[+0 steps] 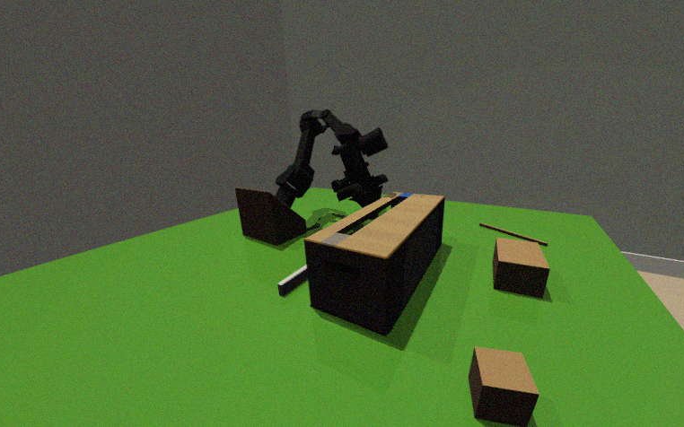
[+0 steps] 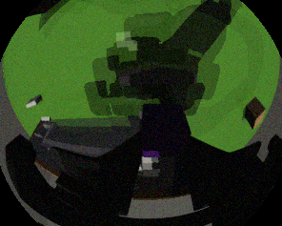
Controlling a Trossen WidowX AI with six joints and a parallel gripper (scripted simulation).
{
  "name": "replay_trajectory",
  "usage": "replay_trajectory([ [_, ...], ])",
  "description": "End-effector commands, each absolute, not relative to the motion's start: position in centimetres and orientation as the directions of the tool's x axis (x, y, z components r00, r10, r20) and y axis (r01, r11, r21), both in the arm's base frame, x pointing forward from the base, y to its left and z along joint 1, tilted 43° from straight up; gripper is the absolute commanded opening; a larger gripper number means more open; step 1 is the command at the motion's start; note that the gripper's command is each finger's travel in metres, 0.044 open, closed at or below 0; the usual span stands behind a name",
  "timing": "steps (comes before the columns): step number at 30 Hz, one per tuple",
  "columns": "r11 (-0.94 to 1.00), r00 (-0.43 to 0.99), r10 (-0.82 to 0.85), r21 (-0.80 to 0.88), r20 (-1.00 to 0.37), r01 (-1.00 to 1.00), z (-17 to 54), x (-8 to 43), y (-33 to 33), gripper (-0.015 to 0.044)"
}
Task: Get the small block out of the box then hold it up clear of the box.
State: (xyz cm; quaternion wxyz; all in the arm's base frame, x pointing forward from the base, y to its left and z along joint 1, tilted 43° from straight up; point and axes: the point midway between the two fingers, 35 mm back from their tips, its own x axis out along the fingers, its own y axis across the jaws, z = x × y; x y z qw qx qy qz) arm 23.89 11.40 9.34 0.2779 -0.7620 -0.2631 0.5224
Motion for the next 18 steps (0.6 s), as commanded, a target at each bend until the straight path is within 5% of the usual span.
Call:
replay_trajectory([
  [1, -0.674, 0.316, 0.696, -0.739, -0.645, -0.022, 9.81, 23.99, 11.13, 0.0000],
  [18, -0.374, 0.297, 0.707, -0.695, -0.642, -0.614, 10.34, 23.71, 10.24, 0.0000],
])
